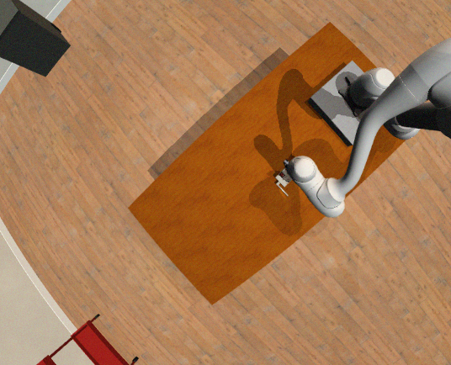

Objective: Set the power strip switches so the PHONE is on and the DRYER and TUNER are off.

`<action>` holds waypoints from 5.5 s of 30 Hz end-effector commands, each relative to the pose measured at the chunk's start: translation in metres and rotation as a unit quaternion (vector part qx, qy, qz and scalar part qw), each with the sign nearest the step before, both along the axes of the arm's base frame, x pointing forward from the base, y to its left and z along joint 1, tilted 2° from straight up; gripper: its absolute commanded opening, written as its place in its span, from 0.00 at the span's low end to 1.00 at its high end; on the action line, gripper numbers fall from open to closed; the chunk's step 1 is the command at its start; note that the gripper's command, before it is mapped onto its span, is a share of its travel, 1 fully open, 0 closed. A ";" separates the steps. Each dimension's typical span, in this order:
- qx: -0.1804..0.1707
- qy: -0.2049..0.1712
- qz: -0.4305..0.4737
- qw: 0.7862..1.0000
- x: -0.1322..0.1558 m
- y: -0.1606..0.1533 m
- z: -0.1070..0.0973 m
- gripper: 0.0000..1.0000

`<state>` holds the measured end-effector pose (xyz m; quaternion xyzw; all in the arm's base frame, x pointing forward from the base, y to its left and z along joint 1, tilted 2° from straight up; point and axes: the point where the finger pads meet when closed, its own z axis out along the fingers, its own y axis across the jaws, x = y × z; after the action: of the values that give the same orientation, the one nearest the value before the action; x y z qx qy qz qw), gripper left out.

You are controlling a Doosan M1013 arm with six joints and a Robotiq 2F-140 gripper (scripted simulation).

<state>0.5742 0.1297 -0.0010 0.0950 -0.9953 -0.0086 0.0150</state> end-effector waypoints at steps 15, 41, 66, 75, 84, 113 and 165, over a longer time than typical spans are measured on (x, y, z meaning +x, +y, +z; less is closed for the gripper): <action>0.001 0.000 -0.002 1.000 -0.002 0.004 -0.002 0.00; 0.001 0.000 -0.002 1.000 -0.002 0.004 -0.002 0.00; 0.001 0.000 -0.002 1.000 -0.002 0.004 -0.003 0.00; 0.001 0.000 -0.002 1.000 -0.002 0.004 -0.007 0.00; 0.001 0.000 -0.002 1.000 -0.002 0.005 -0.011 0.00; 0.001 0.000 -0.002 1.000 -0.002 0.004 -0.009 0.00; 0.001 0.000 -0.002 1.000 0.000 0.003 0.058 1.00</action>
<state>0.5730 0.1326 0.0434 0.0967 -0.9952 -0.0095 0.0154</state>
